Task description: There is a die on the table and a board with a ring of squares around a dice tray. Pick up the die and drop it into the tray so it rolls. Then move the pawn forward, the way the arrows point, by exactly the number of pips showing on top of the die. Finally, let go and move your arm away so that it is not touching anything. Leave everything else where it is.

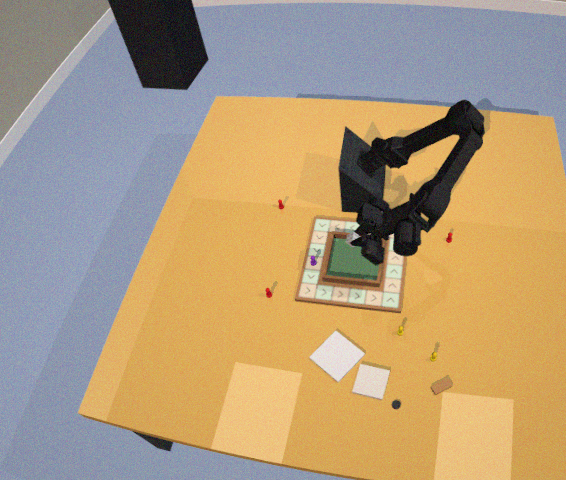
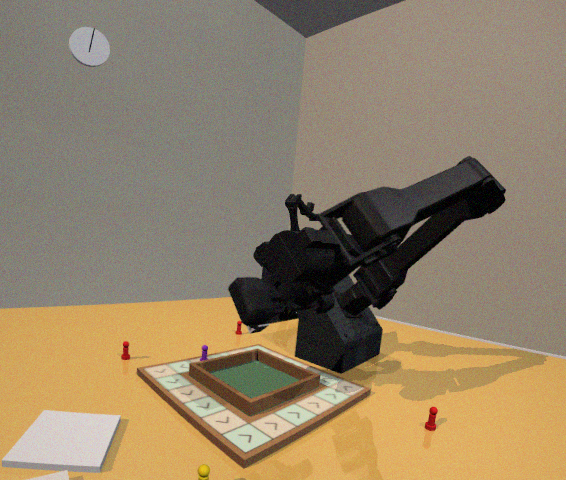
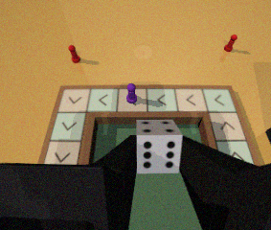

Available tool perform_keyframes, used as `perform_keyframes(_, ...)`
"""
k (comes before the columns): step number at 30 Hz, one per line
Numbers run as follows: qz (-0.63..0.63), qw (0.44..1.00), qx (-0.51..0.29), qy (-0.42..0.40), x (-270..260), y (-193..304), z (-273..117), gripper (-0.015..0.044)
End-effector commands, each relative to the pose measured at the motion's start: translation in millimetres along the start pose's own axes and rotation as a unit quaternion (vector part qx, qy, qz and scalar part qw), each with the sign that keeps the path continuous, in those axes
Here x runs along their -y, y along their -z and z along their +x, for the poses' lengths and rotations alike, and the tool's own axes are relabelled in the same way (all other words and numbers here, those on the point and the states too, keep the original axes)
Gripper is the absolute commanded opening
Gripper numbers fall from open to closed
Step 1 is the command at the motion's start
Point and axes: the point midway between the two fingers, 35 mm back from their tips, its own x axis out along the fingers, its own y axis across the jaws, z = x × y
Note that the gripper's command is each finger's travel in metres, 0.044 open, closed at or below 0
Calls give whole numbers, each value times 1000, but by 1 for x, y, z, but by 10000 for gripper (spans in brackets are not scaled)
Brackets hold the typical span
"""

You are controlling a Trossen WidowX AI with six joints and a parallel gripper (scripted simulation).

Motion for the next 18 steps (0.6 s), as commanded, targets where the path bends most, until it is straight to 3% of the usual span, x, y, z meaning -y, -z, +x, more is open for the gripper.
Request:
perform_keyframes(1, 2, 1000, 4, 5, 4, -1, -3, 0)
perform_keyframes(17, 0, 1000, 1, 6, 3, 0, -3, 0)
perform_keyframes(18, 0, 1000, 1, 6, 3, 0, -3, 26)
